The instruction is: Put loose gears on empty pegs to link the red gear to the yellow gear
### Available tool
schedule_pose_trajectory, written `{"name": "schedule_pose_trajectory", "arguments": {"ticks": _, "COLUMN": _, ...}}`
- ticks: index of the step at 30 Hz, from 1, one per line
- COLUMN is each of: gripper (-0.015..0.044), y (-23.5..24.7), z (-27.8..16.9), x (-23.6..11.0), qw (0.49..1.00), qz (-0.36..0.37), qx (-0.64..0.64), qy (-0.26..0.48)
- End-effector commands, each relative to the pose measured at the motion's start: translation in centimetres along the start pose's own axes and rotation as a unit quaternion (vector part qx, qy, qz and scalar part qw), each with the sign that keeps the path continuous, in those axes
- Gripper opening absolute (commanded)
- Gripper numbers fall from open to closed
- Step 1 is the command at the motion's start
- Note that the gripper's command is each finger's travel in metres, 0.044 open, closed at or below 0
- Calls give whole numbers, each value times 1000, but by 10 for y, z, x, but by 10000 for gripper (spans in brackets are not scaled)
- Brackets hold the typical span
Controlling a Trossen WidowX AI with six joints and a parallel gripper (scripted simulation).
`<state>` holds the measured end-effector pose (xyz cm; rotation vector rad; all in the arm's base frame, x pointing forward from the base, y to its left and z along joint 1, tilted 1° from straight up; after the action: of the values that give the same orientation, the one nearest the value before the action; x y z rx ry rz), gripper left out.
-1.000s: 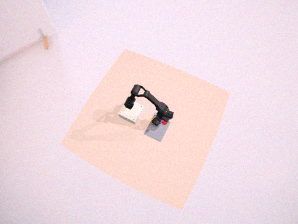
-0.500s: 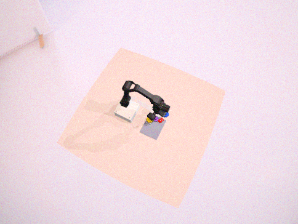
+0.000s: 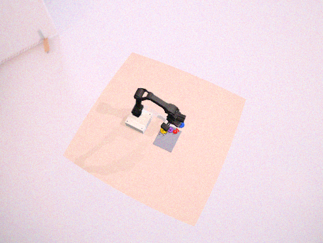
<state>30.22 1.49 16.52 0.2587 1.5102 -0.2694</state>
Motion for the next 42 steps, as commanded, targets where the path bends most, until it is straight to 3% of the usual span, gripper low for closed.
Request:
{"name": "schedule_pose_trajectory", "arguments": {"ticks": 1, "gripper": 440, "y": 0, "z": 0, "x": 0, "qw": 1000, "qz": 0, "qx": 0, "qy": 1}}
{"name": "schedule_pose_trajectory", "arguments": {"ticks": 30, "gripper": 440, "y": 2, "z": -1, "x": -1, "qw": 1000, "qz": 0, "qx": -1, "qy": 0}}
{"name": "schedule_pose_trajectory", "arguments": {"ticks": 42, "gripper": 440, "y": 133, "z": -92, "x": -26, "qw": 1000, "qz": 12, "qx": -7, "qy": 5}}
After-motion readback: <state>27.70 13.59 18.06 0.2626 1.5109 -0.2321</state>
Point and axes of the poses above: the point midway between the two fingers, 35 mm back from their tips, its own x axis out along the fingers, its own y axis across the jaws, z = x × y, the point moved 7 cm from there along -x, back along the fingers, and after that the axes turned 6 degrees about x, right-handed, at the moved point
